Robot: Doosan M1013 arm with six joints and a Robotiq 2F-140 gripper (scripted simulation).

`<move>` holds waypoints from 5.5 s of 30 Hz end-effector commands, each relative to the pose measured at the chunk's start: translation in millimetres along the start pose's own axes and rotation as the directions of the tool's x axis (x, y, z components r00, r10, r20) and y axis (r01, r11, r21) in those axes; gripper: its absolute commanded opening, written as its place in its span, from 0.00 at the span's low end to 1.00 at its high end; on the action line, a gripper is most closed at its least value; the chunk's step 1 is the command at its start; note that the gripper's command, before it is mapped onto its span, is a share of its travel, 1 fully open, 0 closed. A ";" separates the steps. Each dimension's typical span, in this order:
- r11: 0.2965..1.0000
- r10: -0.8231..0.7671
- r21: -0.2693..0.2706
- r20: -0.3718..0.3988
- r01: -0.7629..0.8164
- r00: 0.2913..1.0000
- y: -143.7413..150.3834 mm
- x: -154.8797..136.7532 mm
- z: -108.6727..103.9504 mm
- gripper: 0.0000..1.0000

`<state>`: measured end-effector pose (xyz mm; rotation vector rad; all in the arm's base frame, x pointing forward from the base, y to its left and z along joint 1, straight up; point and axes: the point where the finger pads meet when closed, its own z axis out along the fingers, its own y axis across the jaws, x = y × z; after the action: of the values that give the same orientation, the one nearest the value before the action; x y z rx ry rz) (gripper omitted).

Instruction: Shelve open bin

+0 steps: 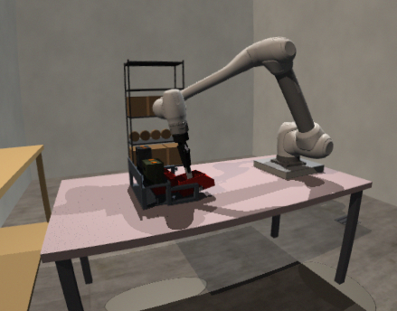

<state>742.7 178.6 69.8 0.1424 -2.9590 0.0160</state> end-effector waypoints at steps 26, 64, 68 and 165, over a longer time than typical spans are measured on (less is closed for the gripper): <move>1.000 0.000 0.000 0.000 0.000 1.000 0.0 -8.6 -1.8 0.00; 1.000 0.000 0.000 0.000 0.000 1.000 0.0 -9.1 -1.8 0.00; 1.000 0.000 0.000 0.000 0.000 1.000 0.0 -9.1 -1.8 0.00; 1.000 0.000 0.000 0.000 0.000 1.000 0.0 -11.7 11.6 0.00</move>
<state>752.0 179.4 56.0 0.1424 -2.9591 0.0159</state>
